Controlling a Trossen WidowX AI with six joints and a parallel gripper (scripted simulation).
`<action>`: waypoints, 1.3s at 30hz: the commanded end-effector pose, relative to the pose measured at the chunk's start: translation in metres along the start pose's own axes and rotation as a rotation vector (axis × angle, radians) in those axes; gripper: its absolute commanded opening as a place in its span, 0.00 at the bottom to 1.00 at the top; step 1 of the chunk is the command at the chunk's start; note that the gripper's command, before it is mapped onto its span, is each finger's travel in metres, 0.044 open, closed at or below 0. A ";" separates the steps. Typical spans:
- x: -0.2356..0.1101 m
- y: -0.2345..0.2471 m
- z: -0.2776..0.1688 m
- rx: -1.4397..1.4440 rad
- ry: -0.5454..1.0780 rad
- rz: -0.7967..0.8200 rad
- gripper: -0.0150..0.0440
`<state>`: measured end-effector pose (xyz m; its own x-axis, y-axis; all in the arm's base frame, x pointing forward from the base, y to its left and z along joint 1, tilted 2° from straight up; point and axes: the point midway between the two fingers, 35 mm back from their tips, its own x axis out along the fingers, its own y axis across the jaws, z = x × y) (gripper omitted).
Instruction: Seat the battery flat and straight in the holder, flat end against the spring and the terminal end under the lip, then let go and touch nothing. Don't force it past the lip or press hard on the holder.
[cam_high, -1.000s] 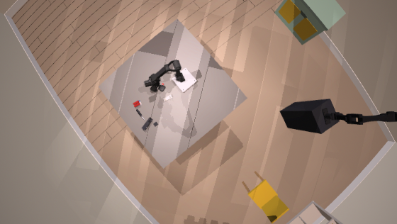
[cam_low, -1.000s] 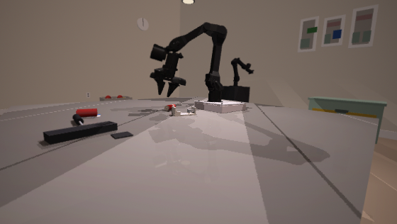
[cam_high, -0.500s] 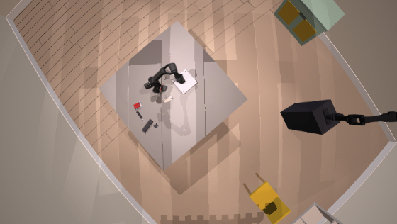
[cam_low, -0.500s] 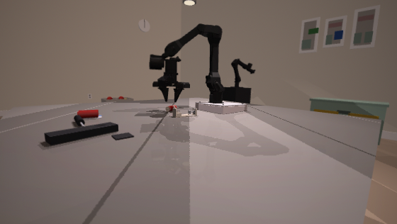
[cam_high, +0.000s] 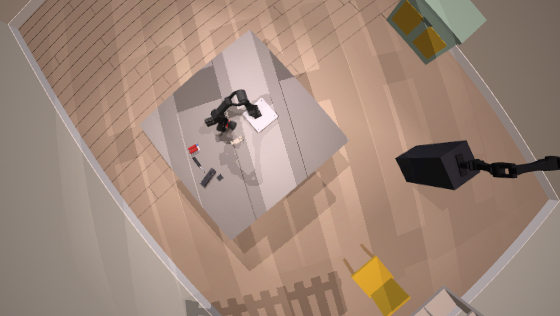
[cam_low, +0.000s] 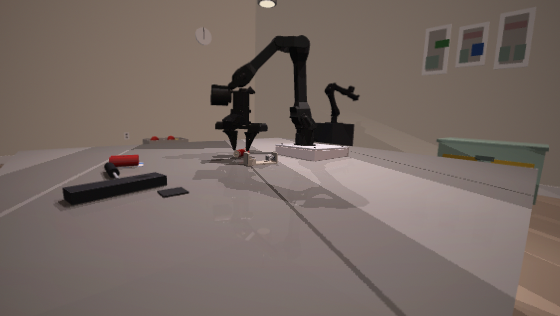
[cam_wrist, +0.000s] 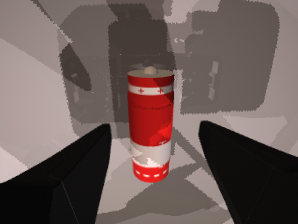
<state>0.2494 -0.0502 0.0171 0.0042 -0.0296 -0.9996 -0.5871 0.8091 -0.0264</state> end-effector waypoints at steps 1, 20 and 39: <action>0.007 0.002 -0.002 -0.003 0.008 0.004 0.68; 0.018 0.002 -0.003 -0.003 0.008 0.004 0.40; -0.039 0.023 0.024 0.137 0.004 0.005 0.40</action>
<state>0.2488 -0.0289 0.0501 -0.0125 -0.0278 -0.9995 -0.5089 0.8606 -0.0175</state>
